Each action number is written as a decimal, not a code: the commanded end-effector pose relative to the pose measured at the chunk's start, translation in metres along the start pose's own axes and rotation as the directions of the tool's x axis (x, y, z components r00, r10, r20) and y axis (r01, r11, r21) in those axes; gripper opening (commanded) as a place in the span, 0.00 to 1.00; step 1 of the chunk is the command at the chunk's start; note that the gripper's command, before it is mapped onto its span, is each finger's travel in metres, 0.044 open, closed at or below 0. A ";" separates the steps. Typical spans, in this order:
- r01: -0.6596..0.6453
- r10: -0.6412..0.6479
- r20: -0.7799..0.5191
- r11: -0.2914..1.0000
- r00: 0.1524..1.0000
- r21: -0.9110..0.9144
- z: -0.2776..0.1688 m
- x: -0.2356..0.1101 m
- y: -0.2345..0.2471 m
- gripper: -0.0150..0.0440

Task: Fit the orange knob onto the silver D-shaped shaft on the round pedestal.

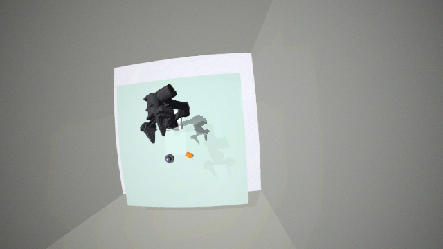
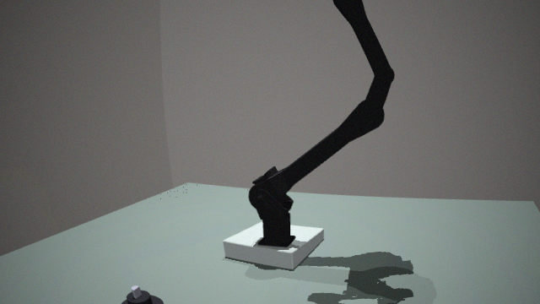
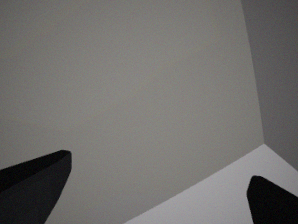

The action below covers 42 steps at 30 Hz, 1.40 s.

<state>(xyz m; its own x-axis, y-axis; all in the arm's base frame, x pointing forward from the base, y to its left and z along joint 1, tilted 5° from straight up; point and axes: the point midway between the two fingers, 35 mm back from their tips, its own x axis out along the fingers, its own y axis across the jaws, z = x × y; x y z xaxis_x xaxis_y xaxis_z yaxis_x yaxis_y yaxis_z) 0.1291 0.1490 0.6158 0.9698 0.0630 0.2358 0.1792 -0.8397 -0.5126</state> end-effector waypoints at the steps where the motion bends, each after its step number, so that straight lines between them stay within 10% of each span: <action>1: 0.005 -0.005 -0.003 1.000 1.000 0.019 -0.003 -0.001 0.002 0.98; 9: 0.106 -0.068 -0.091 0.839 0.993 0.533 -0.081 0.002 0.088 1.00; 19: 0.003 0.046 -0.019 0.332 0.999 0.943 -0.090 0.066 0.232 1.00; 32: -0.296 0.198 0.352 -0.266 0.915 0.917 0.039 0.158 0.345 1.00; 42: -0.503 0.282 0.711 -0.545 0.645 0.671 0.196 0.185 0.385 1.00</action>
<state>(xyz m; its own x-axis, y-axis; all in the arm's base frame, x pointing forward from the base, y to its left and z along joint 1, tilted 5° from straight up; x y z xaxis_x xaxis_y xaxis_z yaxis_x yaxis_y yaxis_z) 0.3967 -0.0794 0.3528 0.8855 0.1543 -0.4383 -0.3837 0.7748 -0.5024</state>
